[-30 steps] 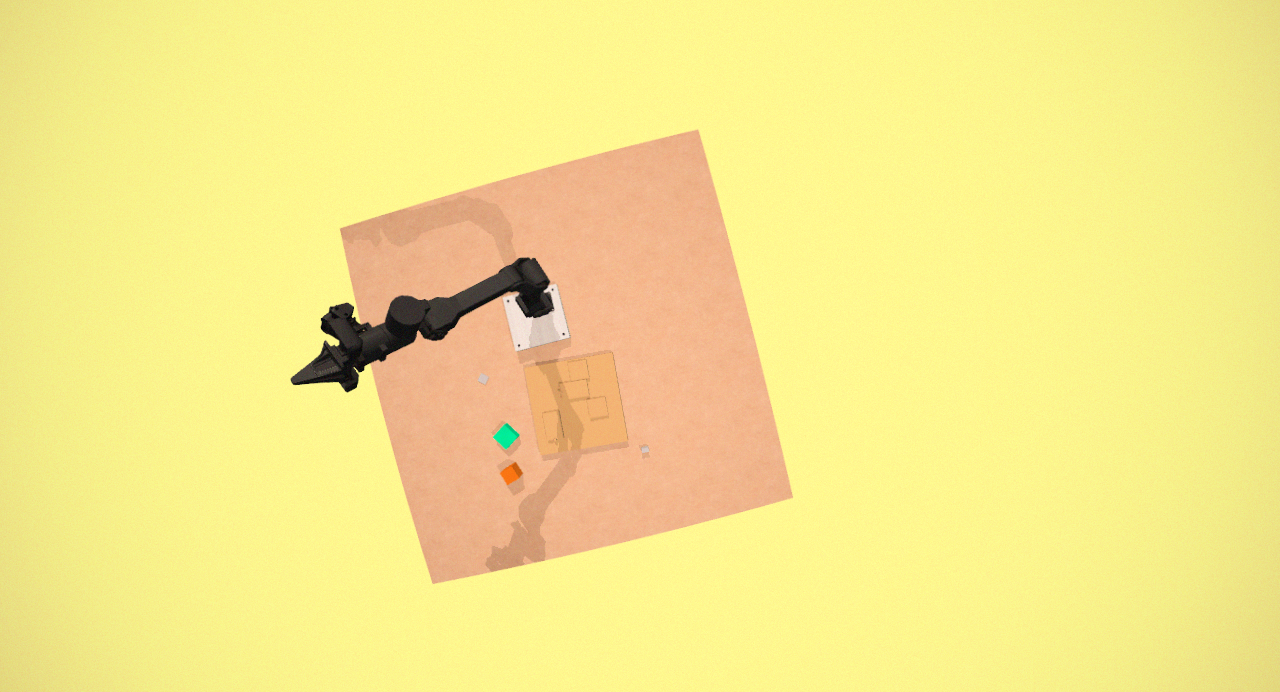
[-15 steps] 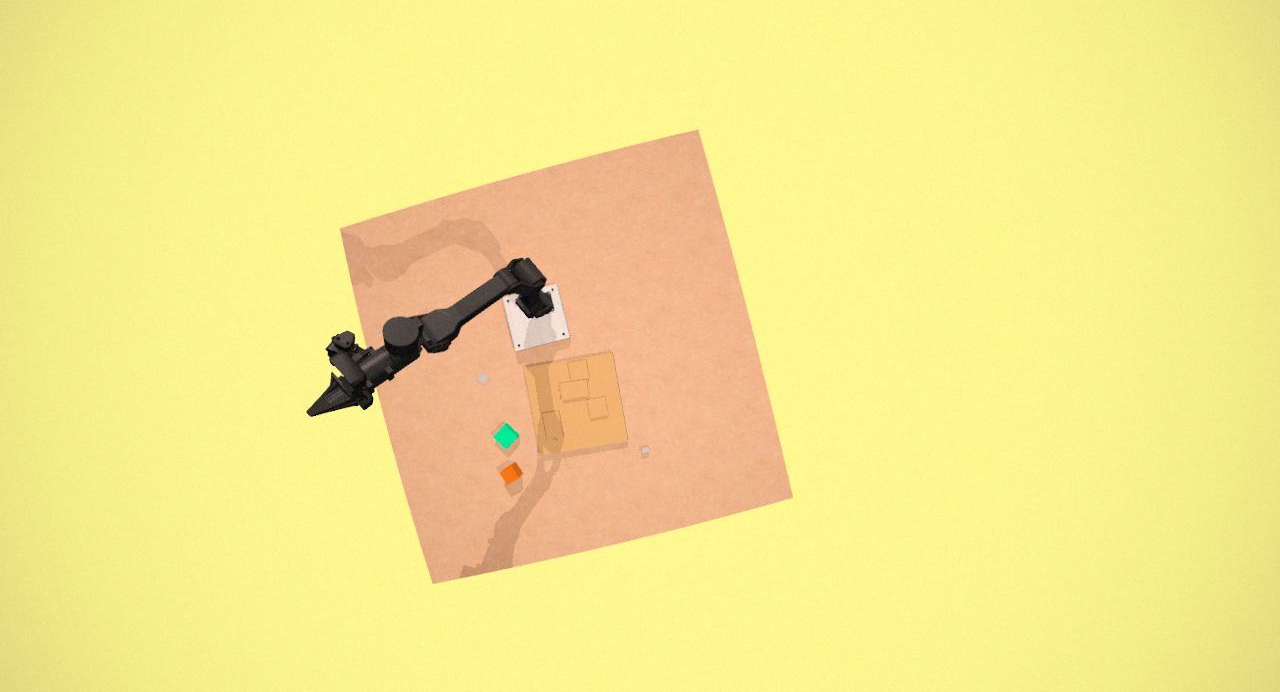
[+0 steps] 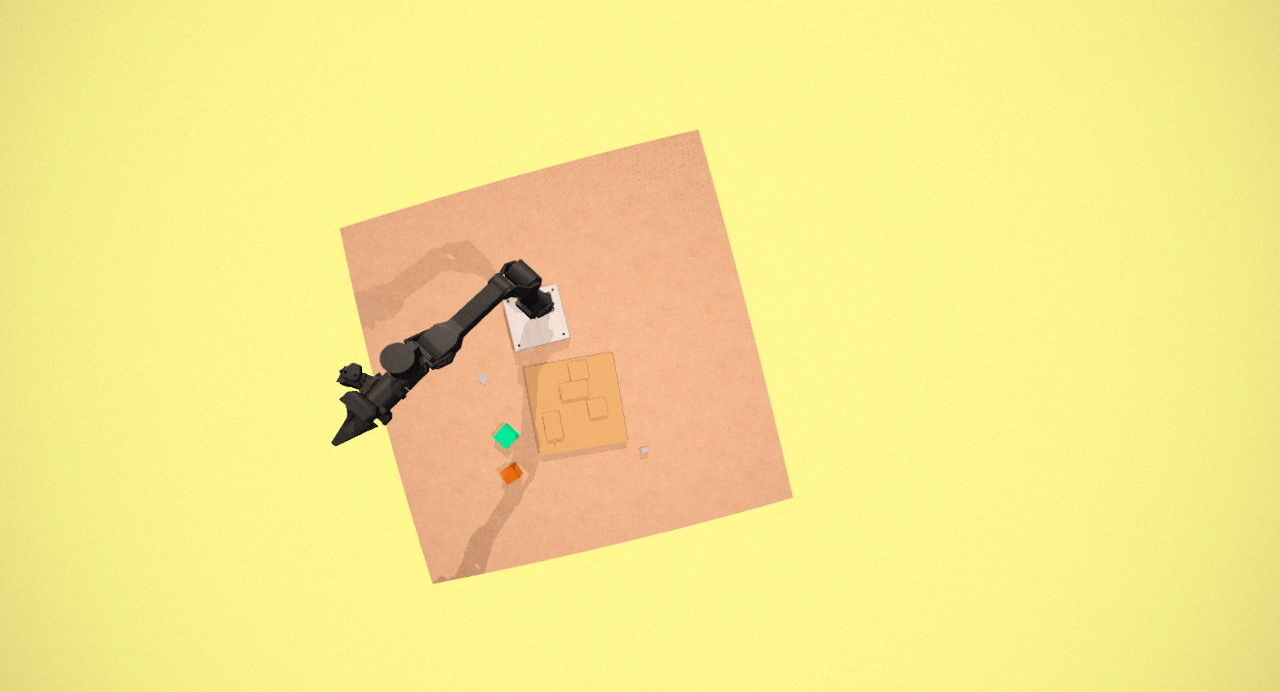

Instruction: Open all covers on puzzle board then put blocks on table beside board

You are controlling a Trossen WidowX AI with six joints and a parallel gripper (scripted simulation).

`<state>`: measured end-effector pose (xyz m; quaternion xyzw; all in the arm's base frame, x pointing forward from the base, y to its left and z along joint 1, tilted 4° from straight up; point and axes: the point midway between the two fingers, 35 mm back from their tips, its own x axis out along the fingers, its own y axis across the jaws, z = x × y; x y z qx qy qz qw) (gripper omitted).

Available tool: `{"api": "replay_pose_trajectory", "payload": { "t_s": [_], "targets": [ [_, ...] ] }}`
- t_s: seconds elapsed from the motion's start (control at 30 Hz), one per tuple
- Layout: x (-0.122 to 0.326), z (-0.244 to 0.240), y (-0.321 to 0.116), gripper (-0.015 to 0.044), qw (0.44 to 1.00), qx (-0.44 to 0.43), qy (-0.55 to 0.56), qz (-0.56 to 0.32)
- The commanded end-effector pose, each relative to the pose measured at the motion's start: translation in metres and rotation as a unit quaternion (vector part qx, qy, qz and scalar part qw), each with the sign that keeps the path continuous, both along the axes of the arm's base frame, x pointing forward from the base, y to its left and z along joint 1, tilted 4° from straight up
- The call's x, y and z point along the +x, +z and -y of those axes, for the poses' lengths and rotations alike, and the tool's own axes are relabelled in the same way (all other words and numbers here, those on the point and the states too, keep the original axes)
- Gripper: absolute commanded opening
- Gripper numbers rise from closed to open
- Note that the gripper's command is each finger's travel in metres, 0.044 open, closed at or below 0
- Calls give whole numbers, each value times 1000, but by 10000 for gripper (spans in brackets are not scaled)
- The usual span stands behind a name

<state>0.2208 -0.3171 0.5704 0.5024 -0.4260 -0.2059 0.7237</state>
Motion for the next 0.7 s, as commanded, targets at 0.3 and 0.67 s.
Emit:
{"api": "replay_pose_trajectory", "payload": {
  "t_s": [0.3,0.67],
  "targets": [
    [53,-3,-49,0,995,39,40,-88],
    [94,-16,-89,0,981,61,77,-165]
  ]
}}
